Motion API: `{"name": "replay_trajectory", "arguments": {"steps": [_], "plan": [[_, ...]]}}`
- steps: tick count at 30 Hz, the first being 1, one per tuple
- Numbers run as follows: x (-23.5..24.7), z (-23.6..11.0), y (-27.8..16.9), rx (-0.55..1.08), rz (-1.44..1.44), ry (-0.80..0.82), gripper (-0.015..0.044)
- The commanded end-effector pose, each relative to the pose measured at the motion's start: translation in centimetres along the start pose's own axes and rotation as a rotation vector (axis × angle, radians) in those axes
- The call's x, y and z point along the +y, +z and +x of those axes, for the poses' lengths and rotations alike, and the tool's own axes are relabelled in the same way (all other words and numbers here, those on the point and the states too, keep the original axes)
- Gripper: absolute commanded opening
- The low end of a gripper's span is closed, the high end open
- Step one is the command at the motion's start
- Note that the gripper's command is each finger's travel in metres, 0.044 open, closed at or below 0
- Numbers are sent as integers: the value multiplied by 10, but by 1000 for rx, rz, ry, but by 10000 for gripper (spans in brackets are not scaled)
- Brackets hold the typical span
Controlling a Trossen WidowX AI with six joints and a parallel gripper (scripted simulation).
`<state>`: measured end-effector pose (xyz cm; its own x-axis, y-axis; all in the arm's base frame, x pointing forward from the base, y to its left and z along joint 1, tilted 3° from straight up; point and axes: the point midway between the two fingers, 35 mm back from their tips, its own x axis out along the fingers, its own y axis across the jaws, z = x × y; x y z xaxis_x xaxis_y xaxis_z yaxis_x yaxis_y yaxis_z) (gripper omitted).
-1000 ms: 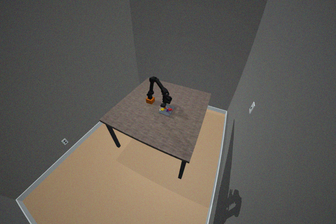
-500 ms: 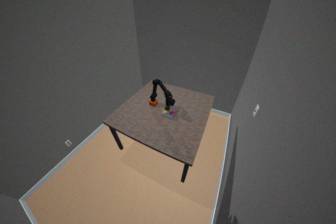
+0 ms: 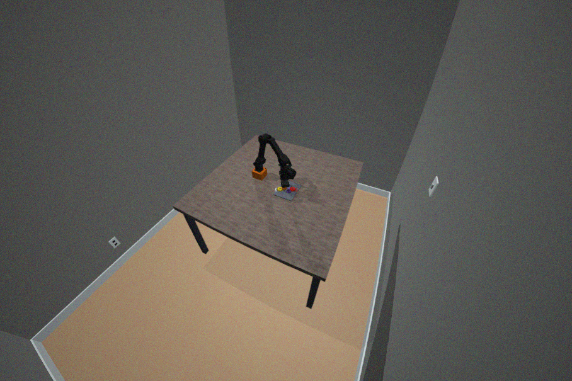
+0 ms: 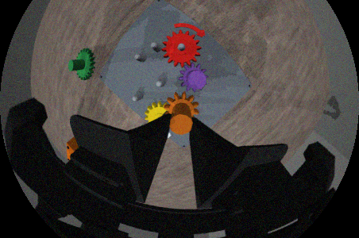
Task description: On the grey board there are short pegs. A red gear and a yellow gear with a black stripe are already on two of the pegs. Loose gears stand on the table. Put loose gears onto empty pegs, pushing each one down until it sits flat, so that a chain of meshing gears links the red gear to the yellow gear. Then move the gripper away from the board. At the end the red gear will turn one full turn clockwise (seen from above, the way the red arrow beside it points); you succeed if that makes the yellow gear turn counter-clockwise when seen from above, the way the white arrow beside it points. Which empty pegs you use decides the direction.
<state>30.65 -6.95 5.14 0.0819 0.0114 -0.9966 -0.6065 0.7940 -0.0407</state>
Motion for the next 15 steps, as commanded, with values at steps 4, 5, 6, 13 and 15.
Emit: {"name": "replay_trajectory", "arguments": {"steps": [4, 5, 6, 13, 15], "plan": [[0, 10, 1, -4, 48, 2, 0], [0, 11, 1, -4, 69, 2, 0], [0, 13, 1, -4, 93, 3, 0], [1, 24, 1, -4, 282, 3, 0], [1, 27, 1, -4, 332, 3, 0]]}}
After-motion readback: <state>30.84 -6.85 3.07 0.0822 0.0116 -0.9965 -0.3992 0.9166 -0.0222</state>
